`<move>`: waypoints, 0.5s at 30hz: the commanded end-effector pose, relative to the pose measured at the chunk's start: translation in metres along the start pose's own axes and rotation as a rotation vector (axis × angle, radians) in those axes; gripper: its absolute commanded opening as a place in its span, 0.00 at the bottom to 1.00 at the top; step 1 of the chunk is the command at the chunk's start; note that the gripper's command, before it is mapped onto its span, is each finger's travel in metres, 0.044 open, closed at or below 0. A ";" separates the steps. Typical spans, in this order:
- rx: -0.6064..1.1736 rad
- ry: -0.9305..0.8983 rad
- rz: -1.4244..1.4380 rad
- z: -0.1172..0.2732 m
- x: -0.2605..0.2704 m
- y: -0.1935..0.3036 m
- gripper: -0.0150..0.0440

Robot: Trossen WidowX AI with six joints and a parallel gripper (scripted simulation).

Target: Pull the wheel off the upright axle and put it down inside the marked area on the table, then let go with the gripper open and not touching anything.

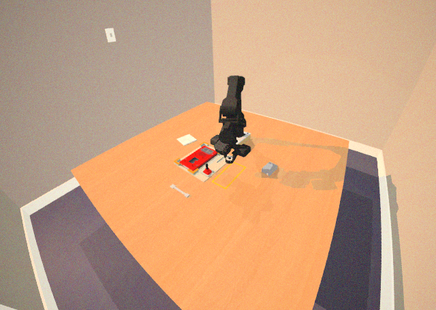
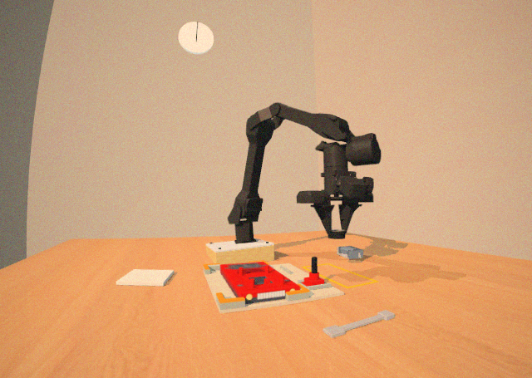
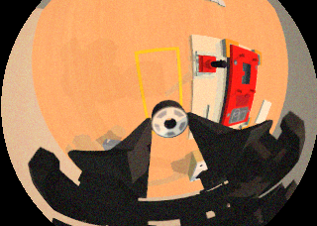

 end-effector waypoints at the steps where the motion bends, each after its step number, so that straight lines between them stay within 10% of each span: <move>1: 0.008 -0.002 -0.006 -0.011 0.001 0.001 0.25; 15: 0.008 -0.002 -0.006 -0.089 0.000 0.002 0.25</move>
Point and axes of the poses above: the point midway between the two fingers, 35 mm back from their tips, its own z axis back along the fingers, its own x axis across the jaws, y = z × x, the point moved 6 cm from there along z, back along the fingers, and after that the axes turned 4 degrees about z, right-handed, at the moved point
